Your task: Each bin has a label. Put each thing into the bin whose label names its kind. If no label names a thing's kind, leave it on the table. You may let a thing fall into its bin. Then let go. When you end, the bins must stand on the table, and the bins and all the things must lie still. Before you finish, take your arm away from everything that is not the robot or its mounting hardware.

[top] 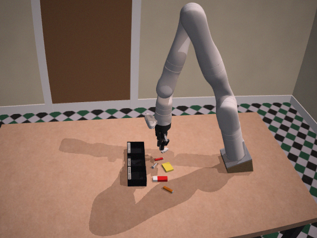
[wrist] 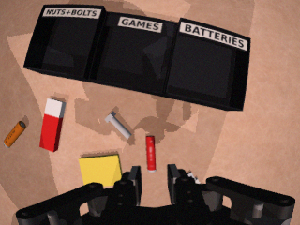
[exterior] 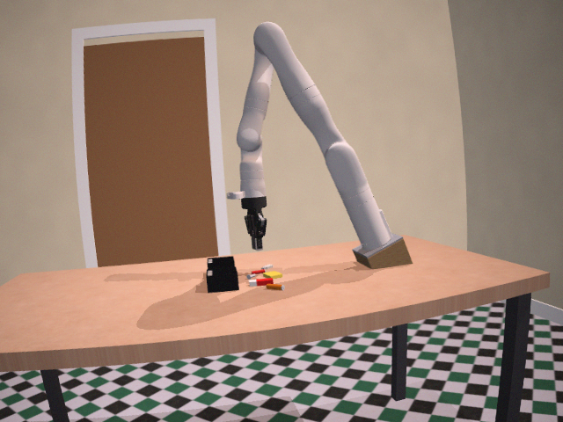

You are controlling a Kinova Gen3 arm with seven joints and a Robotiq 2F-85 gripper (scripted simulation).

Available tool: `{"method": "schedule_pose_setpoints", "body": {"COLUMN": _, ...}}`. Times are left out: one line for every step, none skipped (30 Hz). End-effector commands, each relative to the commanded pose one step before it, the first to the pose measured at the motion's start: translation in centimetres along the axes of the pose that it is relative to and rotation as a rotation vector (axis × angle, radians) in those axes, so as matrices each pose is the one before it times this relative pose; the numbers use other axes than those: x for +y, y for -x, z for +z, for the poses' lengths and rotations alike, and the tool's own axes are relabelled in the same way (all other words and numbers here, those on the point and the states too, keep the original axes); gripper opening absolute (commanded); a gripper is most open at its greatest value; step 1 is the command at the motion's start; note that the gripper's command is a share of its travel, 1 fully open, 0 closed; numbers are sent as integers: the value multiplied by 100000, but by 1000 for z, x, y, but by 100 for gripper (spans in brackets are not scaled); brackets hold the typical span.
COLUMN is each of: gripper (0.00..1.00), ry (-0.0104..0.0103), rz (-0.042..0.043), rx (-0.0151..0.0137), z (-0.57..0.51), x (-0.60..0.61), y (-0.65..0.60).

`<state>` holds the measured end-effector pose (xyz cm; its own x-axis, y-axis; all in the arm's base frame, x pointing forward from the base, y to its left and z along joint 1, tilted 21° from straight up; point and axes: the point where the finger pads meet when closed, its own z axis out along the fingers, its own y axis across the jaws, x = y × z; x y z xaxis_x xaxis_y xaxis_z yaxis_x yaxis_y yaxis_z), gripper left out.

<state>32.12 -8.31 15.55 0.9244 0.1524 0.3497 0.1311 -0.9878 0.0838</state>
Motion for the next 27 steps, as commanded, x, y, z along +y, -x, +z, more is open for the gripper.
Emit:
{"method": "schedule_pose_setpoints", "body": {"gripper": 24, "ry": -315, "rz": 850, "rx": -180, "z": 56, "x": -85, "y": -195}}
{"method": "schedule_pose_setpoints", "body": {"gripper": 24, "ry": 79, "rz": -361, "rx": -106, "z": -7, "x": -1, "y": 18}}
{"method": "schedule_pose_setpoints", "body": {"gripper": 24, "ry": 51, "rz": -129, "rx": -91, "z": -4, "x": 0, "y": 22}}
{"method": "schedule_pose_setpoints", "body": {"gripper": 24, "ry": 27, "rz": 84, "rx": -58, "z": -2, "x": -6, "y": 8}}
{"method": "schedule_pose_setpoints", "body": {"gripper": 24, "ry": 0, "rz": 0, "rx": 0, "z": 0, "x": 0, "y": 0}}
{"method": "schedule_pose_setpoints", "body": {"gripper": 24, "ry": 0, "rz": 0, "rx": 0, "z": 0, "x": 0, "y": 0}}
{"method": "schedule_pose_setpoints", "body": {"gripper": 24, "ry": -22, "rz": 14, "rx": -68, "z": 3, "x": -21, "y": 26}}
{"method": "schedule_pose_setpoints", "body": {"gripper": 24, "ry": 9, "rz": 28, "rx": -11, "z": -2, "x": -3, "y": -10}}
{"method": "schedule_pose_setpoints", "body": {"gripper": 24, "ry": 0, "rz": 6, "rx": -5, "z": -2, "x": -9, "y": -15}}
{"method": "schedule_pose_setpoints", "body": {"gripper": 24, "ry": -7, "rz": -4, "rx": -10, "z": -1, "x": -14, "y": -12}}
{"method": "schedule_pose_setpoints", "body": {"gripper": 24, "ry": -7, "rz": -7, "rx": -10, "z": 0, "x": -15, "y": -7}}
{"method": "schedule_pose_setpoints", "body": {"gripper": 24, "ry": -2, "rz": -6, "rx": 0, "z": 0, "x": -13, "y": -7}}
{"method": "schedule_pose_setpoints", "body": {"gripper": 24, "ry": 81, "rz": -209, "rx": 567, "z": -24, "x": -21, "y": -104}}
{"method": "schedule_pose_setpoints", "body": {"gripper": 24, "ry": 0, "rz": 0, "rx": 0, "z": 0, "x": -7, "y": -7}}
{"method": "schedule_pose_setpoints", "body": {"gripper": 24, "ry": 0, "rz": 0, "rx": 0, "z": 0, "x": -6, "y": -6}}
{"method": "schedule_pose_setpoints", "body": {"gripper": 24, "ry": 3, "rz": 0, "rx": -2, "z": 0, "x": -10, "y": -9}}
{"method": "schedule_pose_setpoints", "body": {"gripper": 24, "ry": 0, "rz": 0, "rx": 0, "z": 0, "x": -3, "y": -6}}
{"method": "schedule_pose_setpoints", "body": {"gripper": 24, "ry": 0, "rz": 0, "rx": 0, "z": 0, "x": -2, "y": -5}}
{"method": "schedule_pose_setpoints", "body": {"gripper": 24, "ry": 0, "rz": 0, "rx": 0, "z": 0, "x": 0, "y": -4}}
{"method": "schedule_pose_setpoints", "body": {"gripper": 24, "ry": 0, "rz": 0, "rx": 0, "z": 0, "x": 1, "y": -4}}
{"method": "schedule_pose_setpoints", "body": {"gripper": 24, "ry": 0, "rz": 0, "rx": 0, "z": 0, "x": 2, "y": -3}}
{"method": "schedule_pose_setpoints", "body": {"gripper": 24, "ry": 0, "rz": 0, "rx": 0, "z": 0, "x": 0, "y": 0}}
{"method": "schedule_pose_setpoints", "body": {"gripper": 24, "ry": 0, "rz": 0, "rx": 0, "z": 0, "x": 0, "y": 0}}
{"method": "schedule_pose_setpoints", "body": {"gripper": 24, "ry": -3, "rz": 0, "rx": 2, "z": 0, "x": 10, "y": 1}}
{"method": "schedule_pose_setpoints", "body": {"gripper": 24, "ry": 0, "rz": 0, "rx": 0, "z": 0, "x": 5, "y": -2}}
{"method": "schedule_pose_setpoints", "body": {"gripper": 24, "ry": 0, "rz": 0, "rx": 0, "z": 0, "x": 5, "y": -2}}
{"method": "schedule_pose_setpoints", "body": {"gripper": 24, "ry": 0, "rz": 0, "rx": 0, "z": 0, "x": 5, "y": -2}}
